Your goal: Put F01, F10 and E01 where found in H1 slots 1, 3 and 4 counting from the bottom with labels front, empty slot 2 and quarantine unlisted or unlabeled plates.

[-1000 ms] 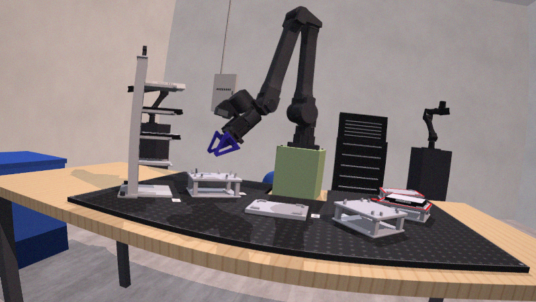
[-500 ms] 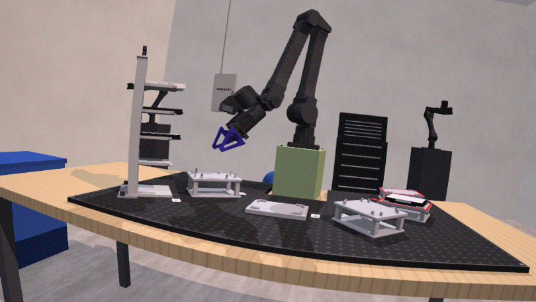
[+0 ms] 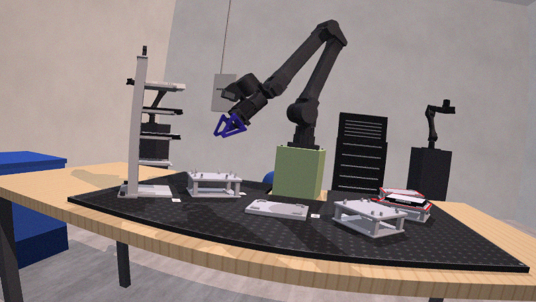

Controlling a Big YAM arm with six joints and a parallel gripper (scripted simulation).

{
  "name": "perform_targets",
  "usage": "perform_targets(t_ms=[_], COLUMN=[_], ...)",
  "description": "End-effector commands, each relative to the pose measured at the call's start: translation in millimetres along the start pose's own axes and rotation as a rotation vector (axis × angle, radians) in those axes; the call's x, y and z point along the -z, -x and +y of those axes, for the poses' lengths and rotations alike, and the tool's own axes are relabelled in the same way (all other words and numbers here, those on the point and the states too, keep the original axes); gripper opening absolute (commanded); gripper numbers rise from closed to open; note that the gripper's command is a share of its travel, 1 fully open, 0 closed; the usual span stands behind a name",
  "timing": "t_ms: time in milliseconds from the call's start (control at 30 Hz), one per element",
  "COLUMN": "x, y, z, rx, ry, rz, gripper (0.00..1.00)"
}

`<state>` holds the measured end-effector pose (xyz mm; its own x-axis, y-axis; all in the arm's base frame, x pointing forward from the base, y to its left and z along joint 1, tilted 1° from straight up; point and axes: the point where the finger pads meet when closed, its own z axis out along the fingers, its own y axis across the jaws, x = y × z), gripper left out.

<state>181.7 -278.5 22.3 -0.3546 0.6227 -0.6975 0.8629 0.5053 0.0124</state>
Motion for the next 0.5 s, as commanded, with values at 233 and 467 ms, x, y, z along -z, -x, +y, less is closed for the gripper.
perform_targets(t_ms=[233,467], x=[23.4,43.4], y=[60,78], z=[-1,-1], rx=[-0.009,-0.006], ry=[0.000,-0.001], rz=[-0.070,-0.074], gripper=[1.00,1.00])
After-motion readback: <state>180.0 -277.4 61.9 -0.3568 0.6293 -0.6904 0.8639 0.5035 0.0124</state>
